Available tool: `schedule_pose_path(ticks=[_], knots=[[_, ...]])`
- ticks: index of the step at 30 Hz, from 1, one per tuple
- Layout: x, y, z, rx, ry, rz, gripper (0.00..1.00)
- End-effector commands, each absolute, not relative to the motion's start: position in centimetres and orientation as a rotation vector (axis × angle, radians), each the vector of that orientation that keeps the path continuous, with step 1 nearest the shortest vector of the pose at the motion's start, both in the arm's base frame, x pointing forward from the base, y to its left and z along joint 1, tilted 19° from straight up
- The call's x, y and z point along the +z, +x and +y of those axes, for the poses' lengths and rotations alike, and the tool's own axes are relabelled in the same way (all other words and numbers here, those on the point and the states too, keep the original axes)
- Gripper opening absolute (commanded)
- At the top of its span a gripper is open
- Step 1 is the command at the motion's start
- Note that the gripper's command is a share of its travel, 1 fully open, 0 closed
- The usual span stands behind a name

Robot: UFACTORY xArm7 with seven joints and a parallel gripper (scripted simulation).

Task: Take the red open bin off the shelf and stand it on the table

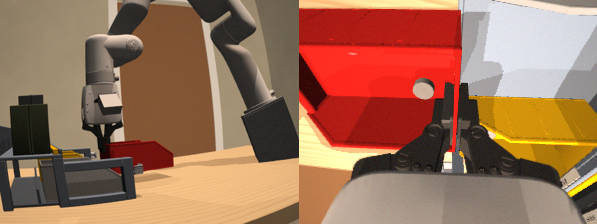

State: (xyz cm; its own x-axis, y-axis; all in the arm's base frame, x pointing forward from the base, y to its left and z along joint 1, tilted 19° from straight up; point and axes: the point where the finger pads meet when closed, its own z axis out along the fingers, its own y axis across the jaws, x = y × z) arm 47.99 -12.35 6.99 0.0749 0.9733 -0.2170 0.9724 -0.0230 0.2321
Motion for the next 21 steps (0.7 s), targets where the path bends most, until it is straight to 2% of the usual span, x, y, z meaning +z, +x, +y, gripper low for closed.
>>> schedule_pose_path(ticks=[1,21], knots=[[7.1,48.1,-12.3,0.008,2.04,1.941,0.0],[6.8,46.7,-12.3,0.008,2.04,1.941,0.0]])
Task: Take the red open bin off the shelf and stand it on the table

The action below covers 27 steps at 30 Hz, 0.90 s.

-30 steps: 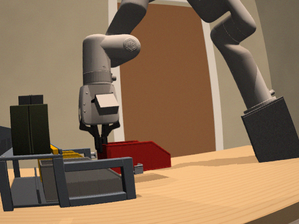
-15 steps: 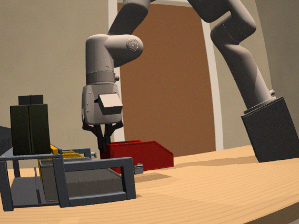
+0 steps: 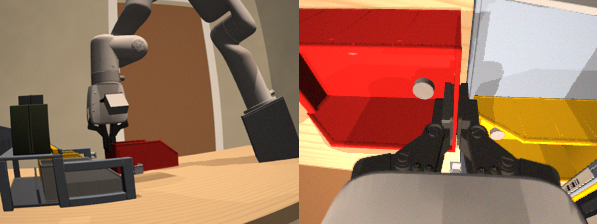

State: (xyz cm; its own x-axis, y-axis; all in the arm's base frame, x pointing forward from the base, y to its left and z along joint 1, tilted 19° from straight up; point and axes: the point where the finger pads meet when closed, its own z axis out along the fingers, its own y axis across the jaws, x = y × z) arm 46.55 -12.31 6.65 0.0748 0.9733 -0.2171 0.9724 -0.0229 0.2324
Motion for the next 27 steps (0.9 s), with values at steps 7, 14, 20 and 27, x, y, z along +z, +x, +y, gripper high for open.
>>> schedule_pose_path(ticks=[7,14,20,27], knots=[[6.0,46.9,-12.5,0.007,2.04,1.941,0.0],[6.0,46.9,-12.5,0.007,2.04,1.941,0.0],[5.6,47.0,-12.6,0.007,2.04,1.941,0.0],[5.3,47.0,-12.7,0.007,2.04,1.941,0.0]])
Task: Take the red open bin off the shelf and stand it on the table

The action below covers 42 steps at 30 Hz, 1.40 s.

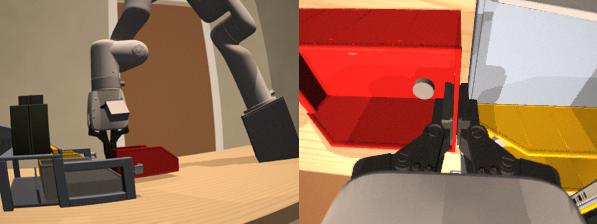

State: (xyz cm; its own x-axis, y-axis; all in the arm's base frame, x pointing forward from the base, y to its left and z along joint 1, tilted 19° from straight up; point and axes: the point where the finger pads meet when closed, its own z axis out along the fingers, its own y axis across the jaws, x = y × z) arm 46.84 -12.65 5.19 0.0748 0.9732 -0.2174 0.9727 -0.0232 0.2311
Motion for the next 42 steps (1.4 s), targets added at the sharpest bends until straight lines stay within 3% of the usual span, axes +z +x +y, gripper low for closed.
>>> schedule_pose_path(ticks=[1,41,42], knots=[[5.3,47.0,-12.7,0.007,2.04,1.941,0.0],[4.1,47.3,-12.9,0.007,2.04,1.941,0.0],[4.1,47.3,-12.9,0.007,2.04,1.941,0.33]])
